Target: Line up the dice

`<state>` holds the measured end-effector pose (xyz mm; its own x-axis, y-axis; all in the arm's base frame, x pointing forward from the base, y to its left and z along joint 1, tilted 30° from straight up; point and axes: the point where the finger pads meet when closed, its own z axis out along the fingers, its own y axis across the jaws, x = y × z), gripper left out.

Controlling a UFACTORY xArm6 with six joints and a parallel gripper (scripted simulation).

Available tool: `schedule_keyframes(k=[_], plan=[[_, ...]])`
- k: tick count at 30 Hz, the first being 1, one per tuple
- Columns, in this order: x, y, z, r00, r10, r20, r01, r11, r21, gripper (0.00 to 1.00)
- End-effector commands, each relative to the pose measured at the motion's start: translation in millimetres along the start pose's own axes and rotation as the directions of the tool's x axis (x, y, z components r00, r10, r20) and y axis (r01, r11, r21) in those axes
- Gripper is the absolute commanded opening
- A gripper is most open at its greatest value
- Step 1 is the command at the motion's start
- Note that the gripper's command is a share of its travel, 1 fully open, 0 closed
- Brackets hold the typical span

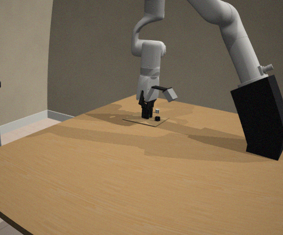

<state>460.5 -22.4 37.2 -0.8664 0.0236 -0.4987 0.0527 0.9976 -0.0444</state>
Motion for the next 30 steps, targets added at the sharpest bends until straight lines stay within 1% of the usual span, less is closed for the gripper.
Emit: schedule_keyframes(k=[1,20,21,23,24,26,27,30], plan=[[-0.9,0.0,-0.5,1.0,0.0,0.002,0.0,1.0,0.0,0.11],[-0.9,0.0,-0.5,1.0,0.0,0.002,0.0,1.0,0.0,0.11],[-0.9,0.0,-0.5,1.0,0.0,0.002,0.0,1.0,0.0,0.15],[-0.9,0.0,-0.5,1.0,0.0,0.002,0.0,1.0,0.0,0.15],[-0.9,0.0,-0.5,1.0,0.0,0.002,0.0,1.0,0.0,0.19],[-0.9,0.0,-0.5,1.0,0.0,0.002,0.0,1.0,0.0,0.19],[-0.9,0.0,-0.5,1.0,0.0,0.002,0.0,1.0,0.0,0.23],[-0.9,0.0,-0.5,1.0,0.0,0.002,0.0,1.0,0.0,0.23]])
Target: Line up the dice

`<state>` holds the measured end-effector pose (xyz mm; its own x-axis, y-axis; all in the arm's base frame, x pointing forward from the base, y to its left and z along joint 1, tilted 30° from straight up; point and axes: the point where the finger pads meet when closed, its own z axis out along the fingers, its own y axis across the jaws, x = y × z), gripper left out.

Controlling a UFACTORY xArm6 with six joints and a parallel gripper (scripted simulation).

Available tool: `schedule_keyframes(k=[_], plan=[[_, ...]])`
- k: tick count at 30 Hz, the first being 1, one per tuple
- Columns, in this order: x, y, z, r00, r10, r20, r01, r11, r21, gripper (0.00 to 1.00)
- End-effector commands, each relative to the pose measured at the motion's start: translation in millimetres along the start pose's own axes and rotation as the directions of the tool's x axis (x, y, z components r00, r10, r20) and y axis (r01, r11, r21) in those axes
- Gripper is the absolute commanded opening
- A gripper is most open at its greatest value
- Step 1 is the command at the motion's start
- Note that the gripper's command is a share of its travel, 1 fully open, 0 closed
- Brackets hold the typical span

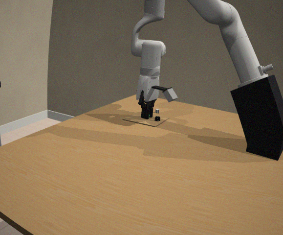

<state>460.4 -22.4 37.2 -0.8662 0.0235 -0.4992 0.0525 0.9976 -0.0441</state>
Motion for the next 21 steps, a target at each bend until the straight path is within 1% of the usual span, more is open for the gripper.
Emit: schedule_keyframes(k=[1,2,4,5,21], plan=[[-1.0,0.0,-0.5,1.0,0.0,0.002,0.0,1.0,0.0,0.23],[-1.0,0.0,-0.5,1.0,0.0,0.002,0.0,1.0,0.0,0.27],[-1.0,0.0,-0.5,1.0,0.0,0.002,0.0,1.0,0.0,0.27],[-1.0,0.0,-0.5,1.0,0.0,0.002,0.0,1.0,0.0,0.31],[-1.0,0.0,-1.1,1.0,0.0,0.002,0.0,1.0,0.0,0.31]])
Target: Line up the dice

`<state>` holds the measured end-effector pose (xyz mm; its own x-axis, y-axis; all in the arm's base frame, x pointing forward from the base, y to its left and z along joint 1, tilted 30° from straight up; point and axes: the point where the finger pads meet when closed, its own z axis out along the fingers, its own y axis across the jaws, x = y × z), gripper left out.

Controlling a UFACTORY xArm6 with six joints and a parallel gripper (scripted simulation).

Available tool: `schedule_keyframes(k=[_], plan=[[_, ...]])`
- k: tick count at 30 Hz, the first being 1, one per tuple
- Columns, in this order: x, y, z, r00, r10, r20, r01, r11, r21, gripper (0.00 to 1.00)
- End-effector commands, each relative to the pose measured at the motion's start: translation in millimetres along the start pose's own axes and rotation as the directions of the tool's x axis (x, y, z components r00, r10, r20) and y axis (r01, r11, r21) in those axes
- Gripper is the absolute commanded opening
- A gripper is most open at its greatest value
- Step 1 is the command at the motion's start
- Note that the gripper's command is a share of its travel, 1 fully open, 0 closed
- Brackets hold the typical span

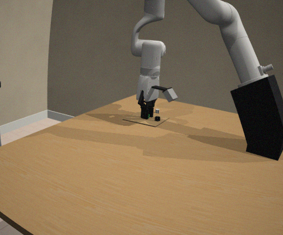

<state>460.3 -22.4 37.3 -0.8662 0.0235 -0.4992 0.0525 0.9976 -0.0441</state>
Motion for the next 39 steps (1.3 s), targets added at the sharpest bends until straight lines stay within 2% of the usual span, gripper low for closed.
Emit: schedule_keyframes(k=[1,12,39], plan=[[-1,0,-1,1.0,0.0,0.002,0.0,1.0,0.0,0.31],[-1,0,-9,1.0,0.0,0.002,0.0,1.0,0.0,0.31],[-1,0,-56,1.0,0.0,0.002,0.0,1.0,0.0,0.31]])
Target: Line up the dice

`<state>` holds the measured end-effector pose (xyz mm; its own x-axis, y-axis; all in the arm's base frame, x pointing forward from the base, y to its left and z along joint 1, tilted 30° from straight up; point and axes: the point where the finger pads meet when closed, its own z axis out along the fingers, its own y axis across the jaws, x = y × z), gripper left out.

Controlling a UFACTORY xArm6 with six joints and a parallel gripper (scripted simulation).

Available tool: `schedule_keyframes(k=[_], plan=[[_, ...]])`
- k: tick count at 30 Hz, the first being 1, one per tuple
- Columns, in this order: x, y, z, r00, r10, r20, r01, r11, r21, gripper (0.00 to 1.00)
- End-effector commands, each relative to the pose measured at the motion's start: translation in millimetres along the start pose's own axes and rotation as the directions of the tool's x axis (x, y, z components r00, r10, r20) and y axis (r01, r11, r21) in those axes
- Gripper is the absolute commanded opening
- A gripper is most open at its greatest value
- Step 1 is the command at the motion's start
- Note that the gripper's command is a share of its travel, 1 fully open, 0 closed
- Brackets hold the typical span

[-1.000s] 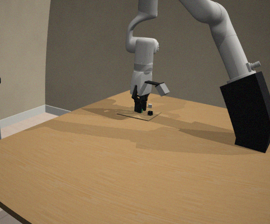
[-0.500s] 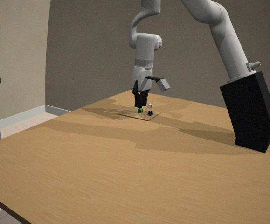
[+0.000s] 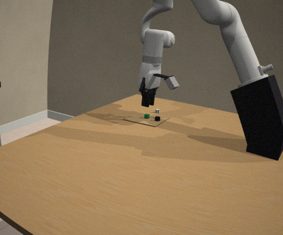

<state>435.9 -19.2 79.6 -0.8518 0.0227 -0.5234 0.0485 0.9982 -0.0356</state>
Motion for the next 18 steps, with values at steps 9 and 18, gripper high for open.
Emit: schedule_keyframes(k=[9,18], plan=[[-2,0,-17,1.0,-0.001,-0.026,0.001,1.0,0.009,0.31],[-2,0,-28,1.0,-0.001,-0.026,0.001,1.0,0.009,0.31]])
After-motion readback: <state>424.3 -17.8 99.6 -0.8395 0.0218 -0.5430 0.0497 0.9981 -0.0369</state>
